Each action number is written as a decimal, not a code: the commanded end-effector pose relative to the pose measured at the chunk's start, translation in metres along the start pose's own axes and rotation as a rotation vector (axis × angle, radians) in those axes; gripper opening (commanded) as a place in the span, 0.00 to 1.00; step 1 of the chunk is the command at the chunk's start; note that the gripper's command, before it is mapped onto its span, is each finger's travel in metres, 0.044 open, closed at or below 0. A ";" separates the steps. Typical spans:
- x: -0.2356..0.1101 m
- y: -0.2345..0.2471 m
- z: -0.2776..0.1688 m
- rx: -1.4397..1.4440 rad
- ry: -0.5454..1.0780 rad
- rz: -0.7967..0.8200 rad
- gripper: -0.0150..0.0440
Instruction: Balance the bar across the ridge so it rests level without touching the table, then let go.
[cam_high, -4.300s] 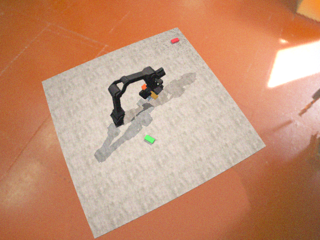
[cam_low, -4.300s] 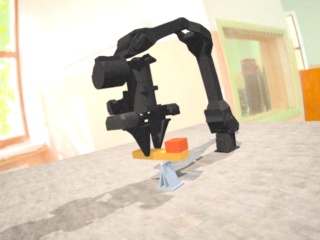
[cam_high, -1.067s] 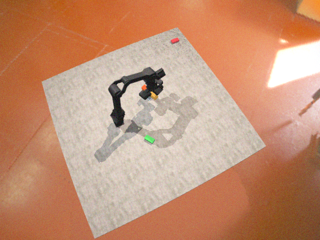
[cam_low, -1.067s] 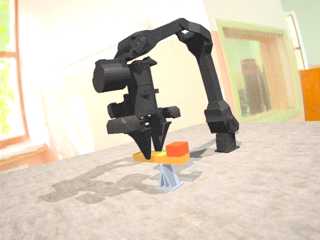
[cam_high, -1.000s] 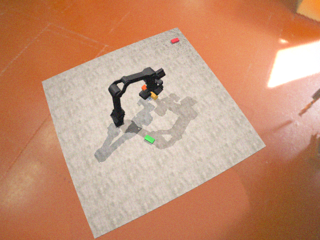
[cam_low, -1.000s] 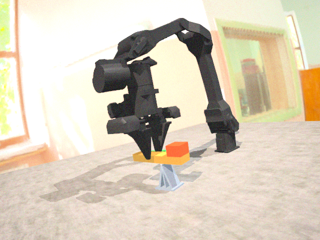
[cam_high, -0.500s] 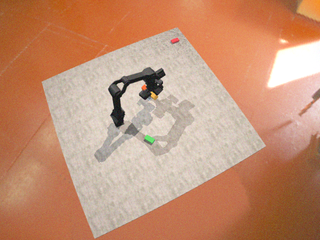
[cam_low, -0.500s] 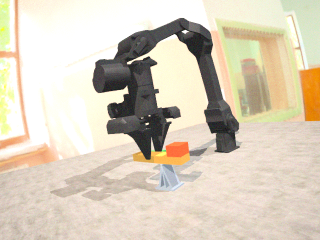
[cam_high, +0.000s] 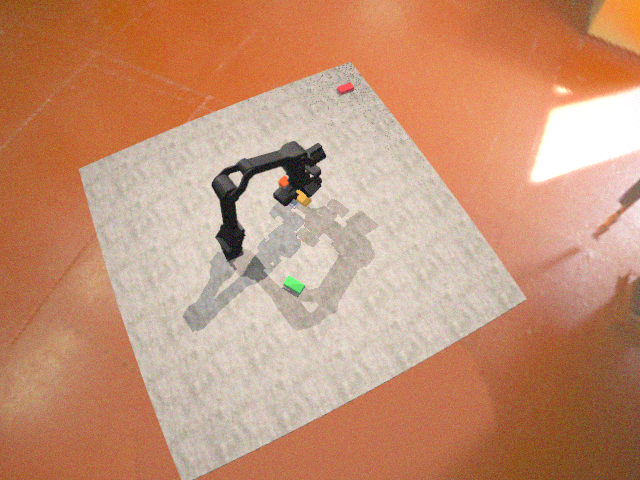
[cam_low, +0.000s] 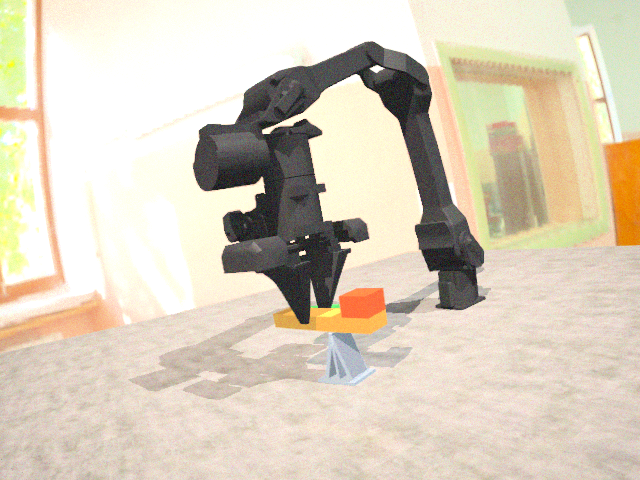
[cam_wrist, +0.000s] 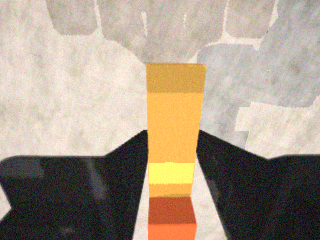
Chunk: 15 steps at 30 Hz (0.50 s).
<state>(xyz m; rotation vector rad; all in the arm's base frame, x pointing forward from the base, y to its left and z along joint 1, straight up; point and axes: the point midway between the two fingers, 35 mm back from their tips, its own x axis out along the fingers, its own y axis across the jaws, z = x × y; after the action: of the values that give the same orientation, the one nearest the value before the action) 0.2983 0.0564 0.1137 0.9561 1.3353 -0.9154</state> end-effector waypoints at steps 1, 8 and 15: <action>0.002 -0.001 0.000 0.003 -0.001 -0.003 0.25; 0.003 -0.001 0.000 0.003 -0.001 -0.003 0.25; 0.004 -0.001 0.000 0.003 -0.001 -0.003 0.25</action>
<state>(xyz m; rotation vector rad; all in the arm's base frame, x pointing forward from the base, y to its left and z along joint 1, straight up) 0.2983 0.0564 0.1129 0.9567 1.3346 -0.9150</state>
